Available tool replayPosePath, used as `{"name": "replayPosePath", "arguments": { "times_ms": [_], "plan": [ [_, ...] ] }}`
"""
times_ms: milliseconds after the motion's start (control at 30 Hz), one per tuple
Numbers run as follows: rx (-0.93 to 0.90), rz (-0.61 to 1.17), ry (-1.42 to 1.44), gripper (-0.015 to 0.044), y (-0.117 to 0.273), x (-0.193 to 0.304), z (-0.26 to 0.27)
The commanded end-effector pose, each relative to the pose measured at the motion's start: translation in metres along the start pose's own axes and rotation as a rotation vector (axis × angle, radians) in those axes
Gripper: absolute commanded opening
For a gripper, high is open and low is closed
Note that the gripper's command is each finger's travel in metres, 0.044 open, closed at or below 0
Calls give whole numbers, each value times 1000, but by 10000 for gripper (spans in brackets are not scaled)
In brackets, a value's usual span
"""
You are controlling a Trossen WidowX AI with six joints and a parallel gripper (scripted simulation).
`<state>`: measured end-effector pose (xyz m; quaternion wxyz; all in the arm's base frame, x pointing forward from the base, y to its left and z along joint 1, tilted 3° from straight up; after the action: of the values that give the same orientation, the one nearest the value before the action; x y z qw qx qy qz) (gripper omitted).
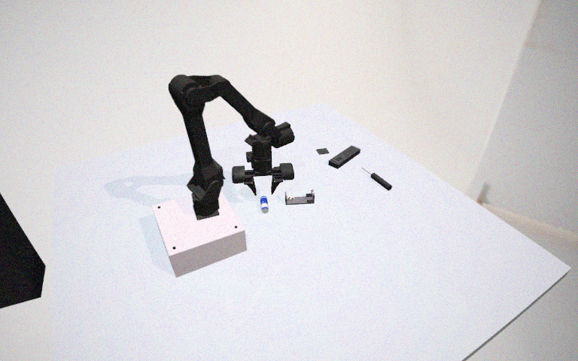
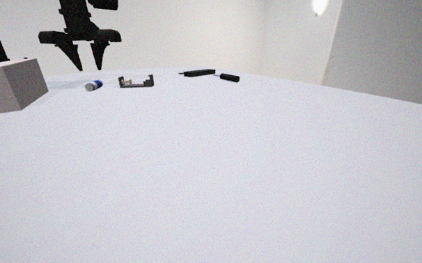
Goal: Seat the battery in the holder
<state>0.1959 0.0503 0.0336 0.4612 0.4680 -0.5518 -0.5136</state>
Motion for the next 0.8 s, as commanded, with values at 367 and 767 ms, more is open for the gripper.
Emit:
{"name": "replayPosePath", "arguments": {
  "times_ms": [367,767],
  "plan": [
    [0,4,15,238,-21,0,-1],
    [-1,4,13,238,-40,0,0]
  ]
}}
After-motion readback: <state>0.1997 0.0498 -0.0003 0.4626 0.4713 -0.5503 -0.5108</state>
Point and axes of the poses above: the point midway between the two fingers, 35 mm back from their tips, its own y axis back along the fingers, its own z axis across the jaws, x = y × z, the point moved 3 cm from there along y, back along the fingers, and after that the axes turned 9 degrees about y, right-handed, at the moved point
